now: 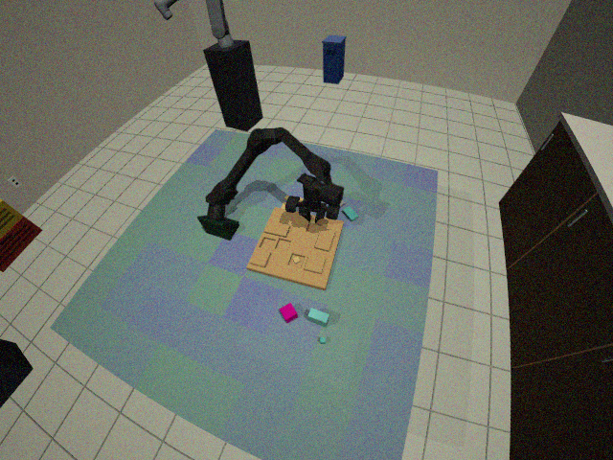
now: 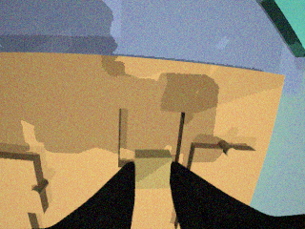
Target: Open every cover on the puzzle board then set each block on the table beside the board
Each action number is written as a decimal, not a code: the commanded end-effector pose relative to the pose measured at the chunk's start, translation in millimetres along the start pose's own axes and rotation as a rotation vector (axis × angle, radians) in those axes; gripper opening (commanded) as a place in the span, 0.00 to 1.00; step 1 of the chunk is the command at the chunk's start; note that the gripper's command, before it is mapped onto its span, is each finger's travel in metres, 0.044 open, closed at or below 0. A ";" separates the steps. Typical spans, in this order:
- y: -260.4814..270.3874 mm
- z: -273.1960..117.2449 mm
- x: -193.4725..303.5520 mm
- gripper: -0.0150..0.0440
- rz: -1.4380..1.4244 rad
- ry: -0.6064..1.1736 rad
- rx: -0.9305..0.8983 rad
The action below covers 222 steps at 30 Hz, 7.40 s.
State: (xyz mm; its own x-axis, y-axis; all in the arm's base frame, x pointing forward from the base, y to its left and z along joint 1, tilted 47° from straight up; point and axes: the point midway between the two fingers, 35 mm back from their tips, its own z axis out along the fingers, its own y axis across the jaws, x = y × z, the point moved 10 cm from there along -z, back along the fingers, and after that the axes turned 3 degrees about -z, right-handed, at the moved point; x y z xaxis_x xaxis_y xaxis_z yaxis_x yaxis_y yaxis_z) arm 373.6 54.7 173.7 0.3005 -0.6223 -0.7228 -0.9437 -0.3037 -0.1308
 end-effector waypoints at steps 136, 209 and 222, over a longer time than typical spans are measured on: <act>127.3 -1.5 298.9 0.39 -0.004 0.021 0.004; 130.1 -15.6 296.2 1.00 -0.005 0.020 0.004; 105.8 -25.9 268.2 0.64 0.543 0.024 0.011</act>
State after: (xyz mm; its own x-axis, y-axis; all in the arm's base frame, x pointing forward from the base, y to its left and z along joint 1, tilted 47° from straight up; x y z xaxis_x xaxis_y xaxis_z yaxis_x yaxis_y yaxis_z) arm 348.3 -176.8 -32.9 0.0442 -0.6953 -0.7174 -0.9907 -0.1231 0.0583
